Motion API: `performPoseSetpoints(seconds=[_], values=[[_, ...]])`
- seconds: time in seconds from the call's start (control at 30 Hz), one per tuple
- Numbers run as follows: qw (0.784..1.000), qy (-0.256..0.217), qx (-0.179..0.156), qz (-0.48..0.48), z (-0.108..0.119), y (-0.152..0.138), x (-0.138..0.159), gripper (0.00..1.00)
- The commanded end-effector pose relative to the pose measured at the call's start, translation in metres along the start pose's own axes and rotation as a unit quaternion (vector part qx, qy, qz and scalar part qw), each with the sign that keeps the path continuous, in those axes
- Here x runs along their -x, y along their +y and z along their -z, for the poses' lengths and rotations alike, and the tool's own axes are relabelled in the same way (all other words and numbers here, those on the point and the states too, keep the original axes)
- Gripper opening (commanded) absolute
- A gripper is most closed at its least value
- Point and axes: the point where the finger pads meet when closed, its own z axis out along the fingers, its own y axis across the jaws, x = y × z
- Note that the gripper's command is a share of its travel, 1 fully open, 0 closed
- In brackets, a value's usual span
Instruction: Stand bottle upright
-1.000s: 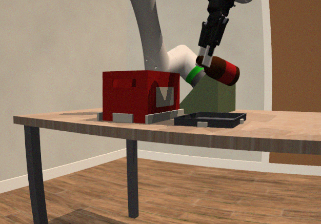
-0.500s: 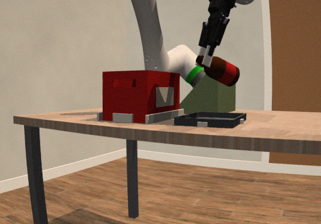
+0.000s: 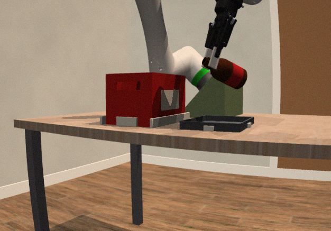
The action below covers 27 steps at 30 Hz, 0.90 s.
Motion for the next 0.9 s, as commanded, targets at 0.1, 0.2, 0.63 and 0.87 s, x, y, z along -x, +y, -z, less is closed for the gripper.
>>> performPoseSetpoints(seconds=[0.1,0.2,0.63,0.87], values=[[1.000,0.000,0.000,0.000,0.0002,-0.0001,-0.0001,0.00],[1.000,0.000,0.000,0.000,0.0002,-0.0001,-0.0001,0.00],[1.000,0.001,0.000,0.000,0.0002,-0.0001,0.0000,0.00],[1.000,0.009,0.000,0.000,0.0000,0.0000,0.0002,0.00]])
